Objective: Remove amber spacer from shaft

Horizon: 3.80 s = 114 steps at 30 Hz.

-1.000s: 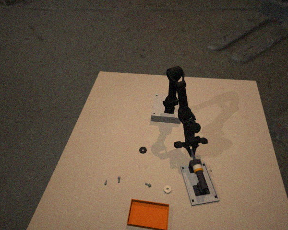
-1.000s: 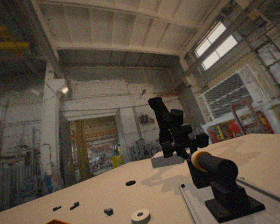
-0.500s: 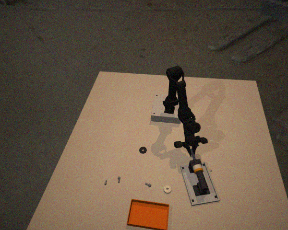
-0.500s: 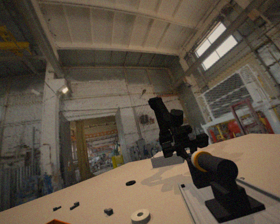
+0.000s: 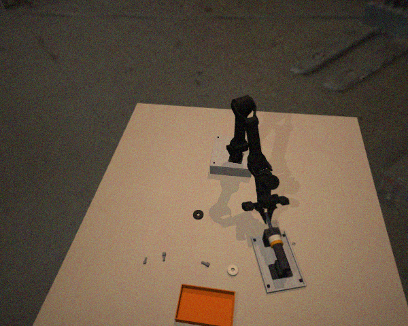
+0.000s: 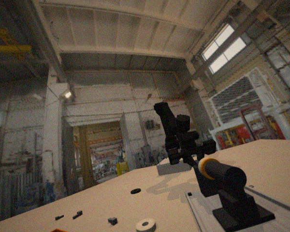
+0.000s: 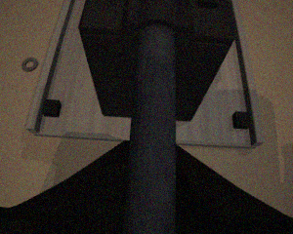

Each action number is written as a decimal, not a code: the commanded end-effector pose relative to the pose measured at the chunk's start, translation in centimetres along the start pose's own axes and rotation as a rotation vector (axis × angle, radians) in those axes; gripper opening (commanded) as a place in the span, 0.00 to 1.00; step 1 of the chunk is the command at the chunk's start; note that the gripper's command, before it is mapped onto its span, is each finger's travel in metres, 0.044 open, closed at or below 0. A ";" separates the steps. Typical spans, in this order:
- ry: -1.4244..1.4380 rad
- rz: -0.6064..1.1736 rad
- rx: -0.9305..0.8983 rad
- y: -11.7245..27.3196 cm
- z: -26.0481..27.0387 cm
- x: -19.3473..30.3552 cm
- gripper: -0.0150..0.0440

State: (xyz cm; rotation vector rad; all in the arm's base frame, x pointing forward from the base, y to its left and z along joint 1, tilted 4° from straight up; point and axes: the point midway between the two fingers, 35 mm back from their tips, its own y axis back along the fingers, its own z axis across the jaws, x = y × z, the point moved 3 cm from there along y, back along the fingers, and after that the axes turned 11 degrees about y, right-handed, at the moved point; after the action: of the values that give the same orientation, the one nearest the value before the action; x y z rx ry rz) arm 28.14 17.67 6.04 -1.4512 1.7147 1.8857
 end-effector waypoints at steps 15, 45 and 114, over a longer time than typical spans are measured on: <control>-0.003 0.001 0.003 0.2 0.0 0.2 0.25; -0.003 0.001 0.003 0.5 0.1 0.5 0.25; -0.003 0.002 0.003 1.1 0.2 1.1 0.25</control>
State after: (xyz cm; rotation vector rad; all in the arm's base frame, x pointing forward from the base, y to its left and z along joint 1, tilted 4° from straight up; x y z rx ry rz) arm 26.80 17.09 5.89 -1.4506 1.7158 1.8868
